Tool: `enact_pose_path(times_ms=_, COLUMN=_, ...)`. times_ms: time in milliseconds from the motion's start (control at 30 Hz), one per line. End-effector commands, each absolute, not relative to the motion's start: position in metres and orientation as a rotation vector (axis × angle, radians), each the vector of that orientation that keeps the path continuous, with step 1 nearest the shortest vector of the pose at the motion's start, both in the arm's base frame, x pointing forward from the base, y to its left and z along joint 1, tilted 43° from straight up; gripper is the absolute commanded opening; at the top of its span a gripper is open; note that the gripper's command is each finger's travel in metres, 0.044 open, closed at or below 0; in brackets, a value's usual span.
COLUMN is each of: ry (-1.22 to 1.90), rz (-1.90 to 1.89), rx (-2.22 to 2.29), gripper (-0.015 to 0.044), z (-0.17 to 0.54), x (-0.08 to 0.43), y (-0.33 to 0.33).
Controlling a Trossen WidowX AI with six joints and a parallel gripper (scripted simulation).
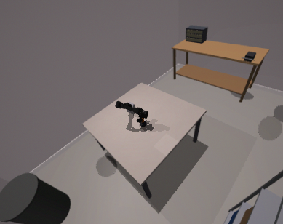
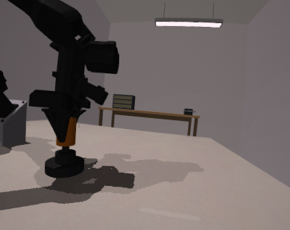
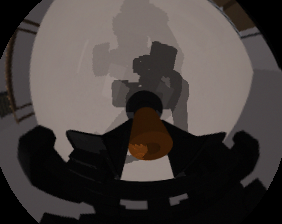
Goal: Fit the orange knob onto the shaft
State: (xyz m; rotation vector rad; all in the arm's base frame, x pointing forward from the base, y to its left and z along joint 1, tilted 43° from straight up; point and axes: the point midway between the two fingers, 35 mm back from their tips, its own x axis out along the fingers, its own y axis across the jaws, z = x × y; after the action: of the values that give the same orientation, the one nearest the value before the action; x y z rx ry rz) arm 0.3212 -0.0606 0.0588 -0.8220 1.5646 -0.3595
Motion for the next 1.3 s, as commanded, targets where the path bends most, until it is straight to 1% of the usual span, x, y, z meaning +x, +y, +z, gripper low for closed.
enact_pose_path(times_ms=0, ry=1.565, rz=-0.359, rx=-0.826, gripper=0.0, z=0.0584, x=0.3215, y=-0.061)
enact_pose_path(times_ms=500, ry=1.567, rz=-0.352, rx=-0.833, gripper=0.0, z=0.0614, x=0.3219, y=-0.0578)
enact_pose_path(times_ms=733, ry=1.62, rz=-0.198, rx=-0.985, gripper=0.0, z=0.06, x=0.3215, y=-0.059)
enact_pose_path(times_ms=1267, ry=1.621, rz=-0.196, rx=-0.987, gripper=0.0, z=0.0582, x=0.3215, y=-0.0608)
